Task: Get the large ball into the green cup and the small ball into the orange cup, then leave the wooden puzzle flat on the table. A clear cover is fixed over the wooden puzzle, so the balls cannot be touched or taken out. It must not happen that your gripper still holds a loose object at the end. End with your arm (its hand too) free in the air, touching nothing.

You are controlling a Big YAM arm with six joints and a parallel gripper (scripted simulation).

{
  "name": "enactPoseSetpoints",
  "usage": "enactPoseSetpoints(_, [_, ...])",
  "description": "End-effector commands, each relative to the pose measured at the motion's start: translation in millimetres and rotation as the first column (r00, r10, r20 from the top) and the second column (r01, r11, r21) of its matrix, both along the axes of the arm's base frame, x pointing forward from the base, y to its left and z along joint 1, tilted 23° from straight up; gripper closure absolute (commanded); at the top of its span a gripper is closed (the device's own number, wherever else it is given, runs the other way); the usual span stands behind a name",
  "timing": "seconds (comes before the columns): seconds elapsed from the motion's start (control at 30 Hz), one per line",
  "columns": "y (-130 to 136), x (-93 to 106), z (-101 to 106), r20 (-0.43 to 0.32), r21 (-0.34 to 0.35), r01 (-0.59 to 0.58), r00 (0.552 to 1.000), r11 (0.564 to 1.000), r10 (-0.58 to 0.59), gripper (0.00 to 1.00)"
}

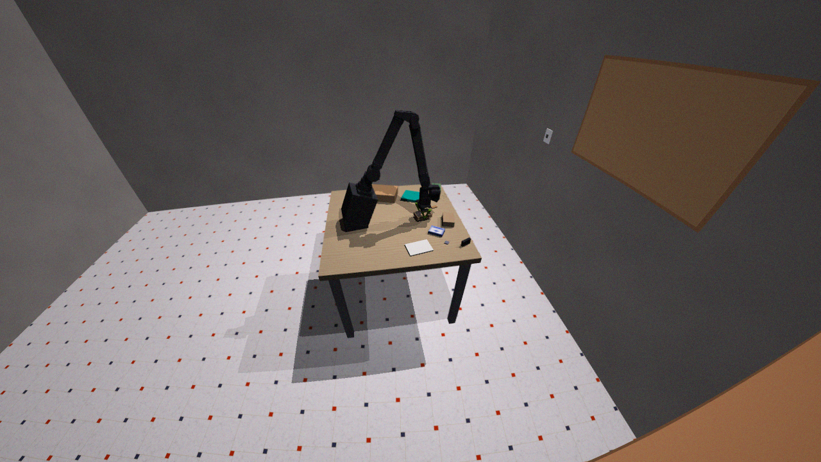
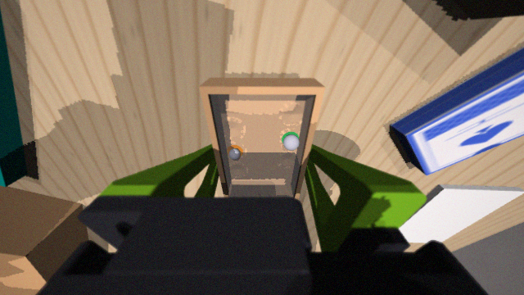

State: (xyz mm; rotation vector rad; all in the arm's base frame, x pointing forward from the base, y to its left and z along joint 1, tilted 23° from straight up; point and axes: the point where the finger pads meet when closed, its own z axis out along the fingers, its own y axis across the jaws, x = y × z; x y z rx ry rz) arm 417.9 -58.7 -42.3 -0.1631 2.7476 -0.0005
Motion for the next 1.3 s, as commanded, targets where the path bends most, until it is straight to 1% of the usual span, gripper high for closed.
enactPoseSetpoints(0.0, [4.1,17.6,3.6,0.032,-0.004,-0.004,0.999,1.000,0.004,0.31])
enactPoseSetpoints(0.27, [4.4,20.1,-4.5,0.031,-0.004,-0.005,1.000,1.000,0.005,0.31])
enactPoseSetpoints(0.43, [4.3,22.1,-3.0,0.039,-0.005,-0.005,0.999,1.000,0.005,0.31])
enactPoseSetpoints(0.5, [4.7,19.8,-7.9,0.026,-0.003,-0.006,1.000,1.000,0.006,0.31])
enactPoseSetpoints(0.6, [4.8,19.9,-8.6,0.026,-0.003,-0.005,1.000,1.000,0.005,0.31])
enactPoseSetpoints(0.67, [4.7,20.6,-4.7,0.035,-0.005,-0.005,0.999,1.000,0.006,0.31])
enactPoseSetpoints(1.27, [4.9,19.4,-7.3,0.028,-0.003,-0.006,1.000,1.000,0.006,0.31])
